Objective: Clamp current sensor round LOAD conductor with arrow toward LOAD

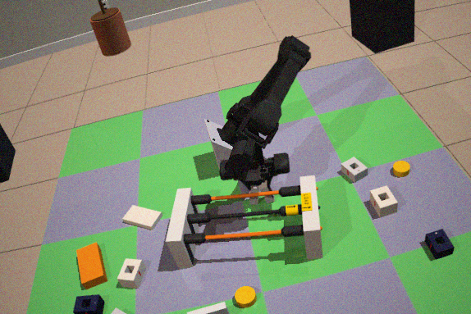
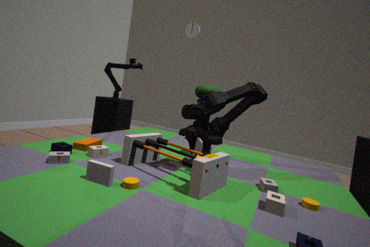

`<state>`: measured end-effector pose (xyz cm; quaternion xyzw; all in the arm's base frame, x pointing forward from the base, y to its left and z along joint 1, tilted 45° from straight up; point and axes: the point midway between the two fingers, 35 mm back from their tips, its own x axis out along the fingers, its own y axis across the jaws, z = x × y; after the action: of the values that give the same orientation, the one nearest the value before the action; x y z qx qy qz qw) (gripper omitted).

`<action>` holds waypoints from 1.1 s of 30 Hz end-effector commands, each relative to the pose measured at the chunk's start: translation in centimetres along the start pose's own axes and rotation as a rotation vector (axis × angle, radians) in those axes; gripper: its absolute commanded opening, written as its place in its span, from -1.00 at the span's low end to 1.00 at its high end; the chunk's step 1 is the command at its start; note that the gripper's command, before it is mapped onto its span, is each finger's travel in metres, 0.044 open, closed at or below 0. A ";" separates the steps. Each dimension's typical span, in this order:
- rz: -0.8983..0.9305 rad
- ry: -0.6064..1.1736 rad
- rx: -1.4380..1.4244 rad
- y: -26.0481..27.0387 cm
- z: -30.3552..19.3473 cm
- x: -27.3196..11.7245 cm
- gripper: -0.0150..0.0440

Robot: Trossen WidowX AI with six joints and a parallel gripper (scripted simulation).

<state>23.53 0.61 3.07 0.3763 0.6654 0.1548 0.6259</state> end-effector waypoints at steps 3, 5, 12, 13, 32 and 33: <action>0.001 0.002 -0.002 0.0 0.0 0.0 0.17; 0.001 0.002 -0.002 0.0 0.0 0.0 0.13; -0.004 0.000 0.001 -0.1 0.4 -2.2 -0.49; -0.005 0.000 0.001 -0.1 0.5 -2.7 -0.49; 0.001 0.006 0.011 -0.1 -0.1 -11.6 -0.49; 0.001 0.006 0.021 -0.1 0.0 -11.6 -0.49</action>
<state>22.82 -7.34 11.08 0.3809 0.6655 0.1498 0.6241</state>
